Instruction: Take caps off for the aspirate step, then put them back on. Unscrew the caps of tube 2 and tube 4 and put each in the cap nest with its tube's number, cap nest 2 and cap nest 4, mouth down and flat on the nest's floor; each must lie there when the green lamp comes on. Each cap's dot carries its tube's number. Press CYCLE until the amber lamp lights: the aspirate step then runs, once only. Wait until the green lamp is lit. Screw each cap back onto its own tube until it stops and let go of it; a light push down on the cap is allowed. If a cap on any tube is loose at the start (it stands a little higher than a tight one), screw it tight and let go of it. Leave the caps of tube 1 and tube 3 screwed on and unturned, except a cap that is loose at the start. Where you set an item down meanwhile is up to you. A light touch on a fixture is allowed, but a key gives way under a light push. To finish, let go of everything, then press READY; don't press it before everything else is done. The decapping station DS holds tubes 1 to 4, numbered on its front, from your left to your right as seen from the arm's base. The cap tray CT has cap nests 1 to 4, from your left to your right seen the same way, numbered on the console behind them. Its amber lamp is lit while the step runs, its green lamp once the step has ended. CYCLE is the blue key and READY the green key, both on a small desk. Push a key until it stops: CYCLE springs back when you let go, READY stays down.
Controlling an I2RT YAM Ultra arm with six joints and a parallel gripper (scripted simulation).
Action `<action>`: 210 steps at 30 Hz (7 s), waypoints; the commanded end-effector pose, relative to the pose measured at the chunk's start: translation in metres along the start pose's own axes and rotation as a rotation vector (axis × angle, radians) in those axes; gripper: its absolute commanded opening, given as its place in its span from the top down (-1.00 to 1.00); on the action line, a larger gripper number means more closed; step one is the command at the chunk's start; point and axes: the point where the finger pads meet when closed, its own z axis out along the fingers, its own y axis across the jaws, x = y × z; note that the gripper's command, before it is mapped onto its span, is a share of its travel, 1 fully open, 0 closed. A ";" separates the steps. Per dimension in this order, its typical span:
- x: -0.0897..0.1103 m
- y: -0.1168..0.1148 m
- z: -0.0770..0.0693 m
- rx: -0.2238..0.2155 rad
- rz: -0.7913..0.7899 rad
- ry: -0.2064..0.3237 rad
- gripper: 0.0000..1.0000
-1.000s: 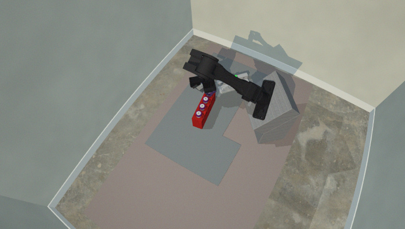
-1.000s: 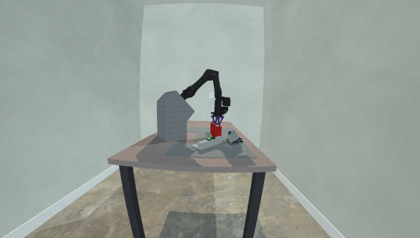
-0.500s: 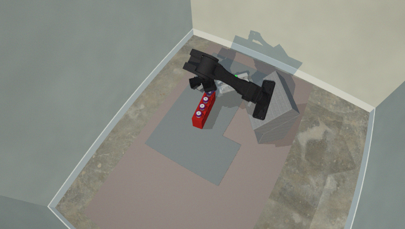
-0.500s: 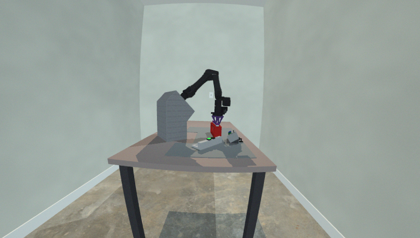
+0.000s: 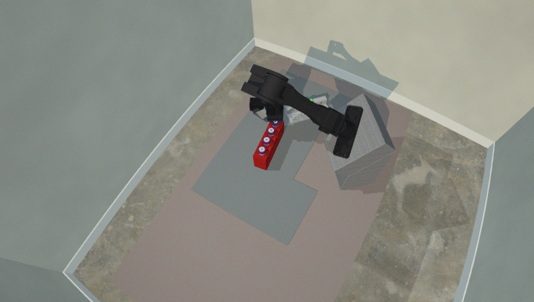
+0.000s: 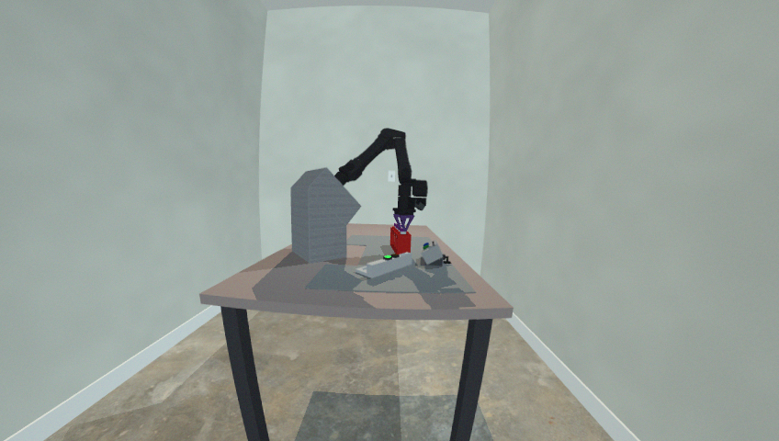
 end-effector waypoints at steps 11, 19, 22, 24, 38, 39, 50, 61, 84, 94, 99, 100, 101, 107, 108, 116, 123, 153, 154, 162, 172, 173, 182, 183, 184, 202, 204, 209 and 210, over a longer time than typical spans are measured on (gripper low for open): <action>-0.004 -0.002 -0.002 0.001 0.664 -0.013 1.00; -0.004 -0.002 -0.002 -0.001 0.964 -0.013 1.00; -0.004 -0.002 -0.001 -0.002 1.114 -0.014 1.00; -0.004 -0.002 -0.001 -0.003 1.214 -0.014 1.00; -0.004 -0.002 -0.001 -0.004 1.339 -0.013 0.02; -0.004 -0.002 -0.001 -0.004 1.339 -0.013 0.02; -0.004 -0.002 -0.007 -0.004 1.339 -0.013 0.02; -0.004 -0.002 -0.037 -0.003 1.338 -0.013 0.02; -0.037 0.094 -0.047 0.001 0.338 -0.014 0.02; -0.055 0.147 -0.048 0.003 -0.217 -0.014 0.02; -0.055 0.147 -0.048 0.003 -0.217 -0.014 0.02; -0.055 0.147 -0.048 0.003 -0.217 -0.014 0.02; -0.055 0.147 -0.048 0.003 -0.217 -0.014 0.02; -0.056 0.147 -0.039 0.003 -0.217 -0.014 0.02; -0.056 0.147 -0.036 0.003 -0.216 -0.014 0.02; -0.056 0.147 -0.012 0.003 -0.216 -0.014 0.02; -0.056 0.147 -0.012 0.003 -0.216 -0.014 0.02; -0.055 0.147 -0.002 0.003 -0.216 -0.014 1.00; -0.055 0.147 -0.002 0.003 -0.216 -0.014 1.00; -0.055 0.147 -0.002 0.003 -0.216 -0.014 1.00; -0.055 0.147 -0.002 0.002 -0.116 -0.014 1.00; -0.055 0.147 -0.002 0.002 -0.096 -0.014 1.00; -0.055 0.147 -0.002 0.000 0.084 -0.014 1.00; -0.055 0.147 -0.002 0.000 0.104 -0.014 1.00; -0.055 0.147 -0.002 0.000 0.124 -0.014 1.00; -0.055 0.147 -0.002 -0.001 0.272 -0.014 1.00; -0.055 0.147 -0.002 -0.001 0.272 -0.014 1.00; -0.055 0.147 -0.002 -0.001 0.272 -0.014 1.00; -0.055 0.147 -0.002 -0.001 0.272 -0.014 1.00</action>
